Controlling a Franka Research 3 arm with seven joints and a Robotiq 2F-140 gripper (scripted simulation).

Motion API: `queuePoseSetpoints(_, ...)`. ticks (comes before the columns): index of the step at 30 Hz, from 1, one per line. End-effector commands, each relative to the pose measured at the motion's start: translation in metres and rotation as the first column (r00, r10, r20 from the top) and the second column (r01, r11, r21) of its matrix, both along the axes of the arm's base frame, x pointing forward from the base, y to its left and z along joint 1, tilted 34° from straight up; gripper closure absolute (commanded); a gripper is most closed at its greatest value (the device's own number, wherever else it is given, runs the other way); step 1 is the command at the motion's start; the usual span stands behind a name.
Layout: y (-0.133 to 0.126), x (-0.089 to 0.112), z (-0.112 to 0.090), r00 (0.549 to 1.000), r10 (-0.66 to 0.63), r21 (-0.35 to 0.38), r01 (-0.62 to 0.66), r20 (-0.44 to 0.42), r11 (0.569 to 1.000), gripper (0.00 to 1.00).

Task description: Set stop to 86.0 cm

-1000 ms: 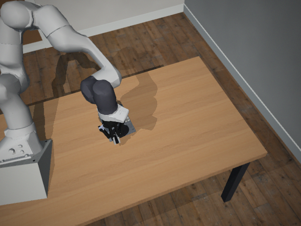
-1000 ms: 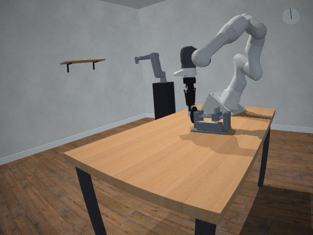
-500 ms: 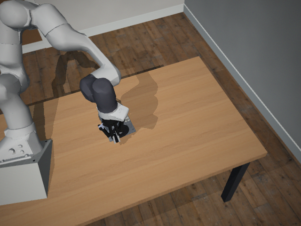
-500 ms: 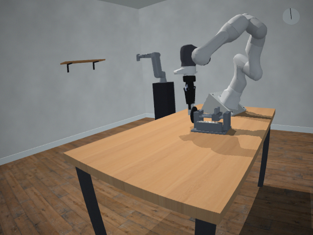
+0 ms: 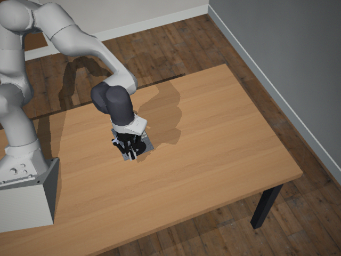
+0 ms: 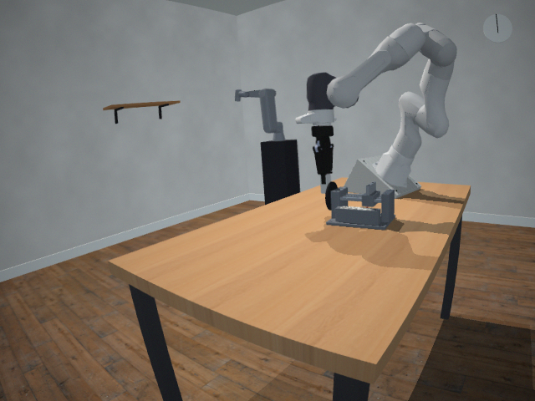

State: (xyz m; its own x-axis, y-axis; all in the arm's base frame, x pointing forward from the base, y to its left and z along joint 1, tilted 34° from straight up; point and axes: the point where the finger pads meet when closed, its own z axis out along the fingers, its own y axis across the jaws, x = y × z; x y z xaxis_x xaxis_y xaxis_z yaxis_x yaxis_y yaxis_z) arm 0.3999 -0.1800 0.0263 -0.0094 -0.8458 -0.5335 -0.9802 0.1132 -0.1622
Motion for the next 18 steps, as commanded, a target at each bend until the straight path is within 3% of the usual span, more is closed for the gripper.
queuePoseSetpoints(1, -0.005, 0.006, 0.008, 1.0, -0.008, -0.001, 0.008, 0.004, 1.0, 0.96)
queuePoseSetpoints(18, -0.01, 0.021, 0.016, 1.0, -0.008, -0.001, 0.008, 0.004, 1.0, 0.96)
